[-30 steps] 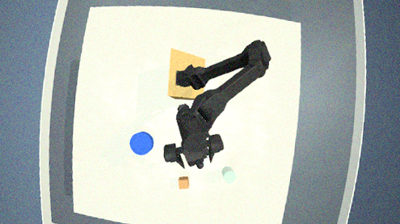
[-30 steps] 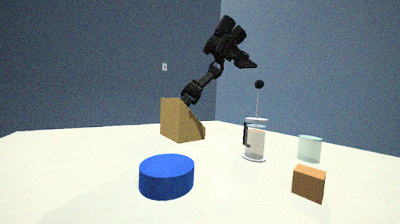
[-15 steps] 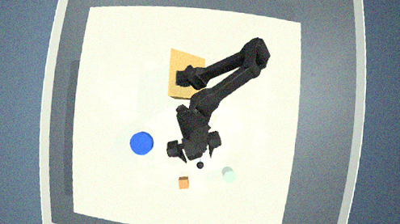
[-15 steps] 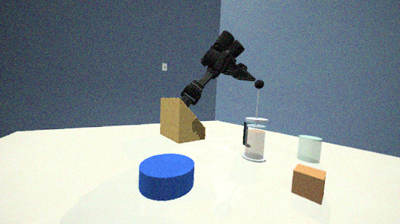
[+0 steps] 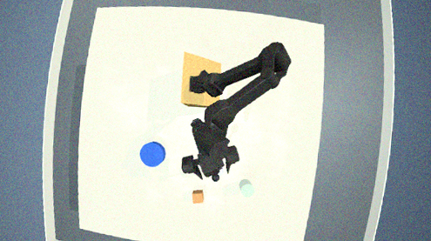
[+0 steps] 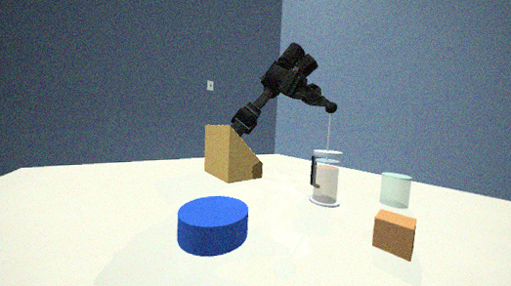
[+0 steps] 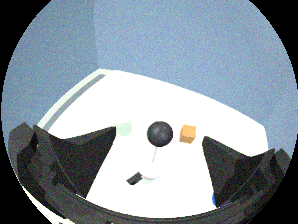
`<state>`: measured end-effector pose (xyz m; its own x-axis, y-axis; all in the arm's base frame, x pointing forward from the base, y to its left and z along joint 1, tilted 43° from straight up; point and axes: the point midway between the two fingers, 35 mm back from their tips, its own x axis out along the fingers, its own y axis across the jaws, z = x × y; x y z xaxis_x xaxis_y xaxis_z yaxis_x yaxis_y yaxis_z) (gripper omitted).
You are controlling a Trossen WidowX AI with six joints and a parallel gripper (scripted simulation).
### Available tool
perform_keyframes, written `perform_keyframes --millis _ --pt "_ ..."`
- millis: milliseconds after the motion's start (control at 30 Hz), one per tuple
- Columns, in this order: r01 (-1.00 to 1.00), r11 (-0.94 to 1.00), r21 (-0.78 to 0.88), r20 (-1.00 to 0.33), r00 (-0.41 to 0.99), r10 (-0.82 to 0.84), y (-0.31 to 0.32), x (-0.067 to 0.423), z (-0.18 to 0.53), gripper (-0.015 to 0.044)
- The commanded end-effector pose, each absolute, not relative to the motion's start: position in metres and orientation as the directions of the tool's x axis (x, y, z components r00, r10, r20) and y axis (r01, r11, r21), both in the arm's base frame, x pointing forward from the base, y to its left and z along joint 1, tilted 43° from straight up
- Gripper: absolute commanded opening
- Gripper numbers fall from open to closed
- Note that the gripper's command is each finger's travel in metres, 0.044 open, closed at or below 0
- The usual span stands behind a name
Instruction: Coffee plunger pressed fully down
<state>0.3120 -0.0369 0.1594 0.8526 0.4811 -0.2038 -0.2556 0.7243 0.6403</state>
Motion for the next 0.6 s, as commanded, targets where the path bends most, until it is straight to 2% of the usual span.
perform_keyframes --millis 0,367,567 --pt "-0.251 0.723 0.644 -0.204 0.854 0.478 -0.035 0.317 0.158 0.044" --pt "-0.253 0.721 0.645 -0.2 0.855 0.478 -0.027 0.328 0.155 0.044" --pt "-0.253 0.721 0.645 -0.2 0.855 0.478 -0.027 0.328 0.155 0.0282"
